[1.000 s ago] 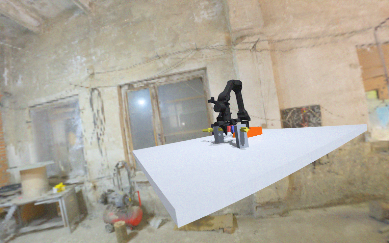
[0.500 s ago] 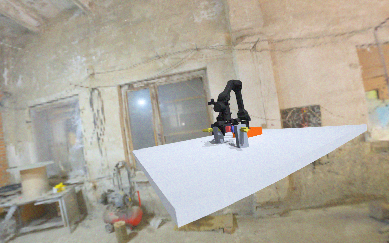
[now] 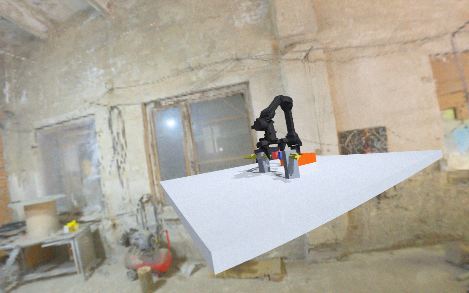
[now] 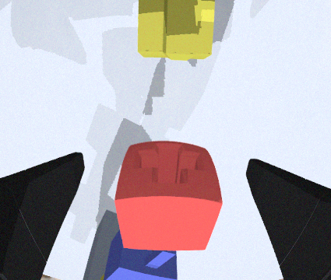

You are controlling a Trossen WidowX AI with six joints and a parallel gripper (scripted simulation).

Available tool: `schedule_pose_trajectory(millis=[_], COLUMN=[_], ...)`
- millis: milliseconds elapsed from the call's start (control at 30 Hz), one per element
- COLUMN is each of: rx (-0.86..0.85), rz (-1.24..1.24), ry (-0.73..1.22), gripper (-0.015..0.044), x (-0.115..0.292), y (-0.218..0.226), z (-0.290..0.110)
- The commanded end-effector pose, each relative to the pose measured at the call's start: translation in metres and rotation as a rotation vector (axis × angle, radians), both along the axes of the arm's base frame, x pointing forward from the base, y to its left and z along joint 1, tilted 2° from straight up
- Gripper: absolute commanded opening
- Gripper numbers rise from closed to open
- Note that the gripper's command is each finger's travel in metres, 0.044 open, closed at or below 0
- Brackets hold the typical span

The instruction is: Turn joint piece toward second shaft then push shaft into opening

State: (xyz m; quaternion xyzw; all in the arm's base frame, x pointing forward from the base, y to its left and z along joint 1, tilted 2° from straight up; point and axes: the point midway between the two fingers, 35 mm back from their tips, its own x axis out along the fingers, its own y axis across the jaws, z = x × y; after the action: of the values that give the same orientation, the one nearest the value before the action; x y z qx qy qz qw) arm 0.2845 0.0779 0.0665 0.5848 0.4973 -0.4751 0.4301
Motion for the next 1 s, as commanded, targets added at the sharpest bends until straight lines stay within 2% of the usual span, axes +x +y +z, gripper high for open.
schedule_pose_trajectory(millis=[0,967], rx=[0.01,-0.119], rz=[0.025,1.0], ry=[-0.001,-0.126], gripper=[0.044,0.044], x=[0.0,0.006], y=[0.001,0.003], z=[0.004,0.091])
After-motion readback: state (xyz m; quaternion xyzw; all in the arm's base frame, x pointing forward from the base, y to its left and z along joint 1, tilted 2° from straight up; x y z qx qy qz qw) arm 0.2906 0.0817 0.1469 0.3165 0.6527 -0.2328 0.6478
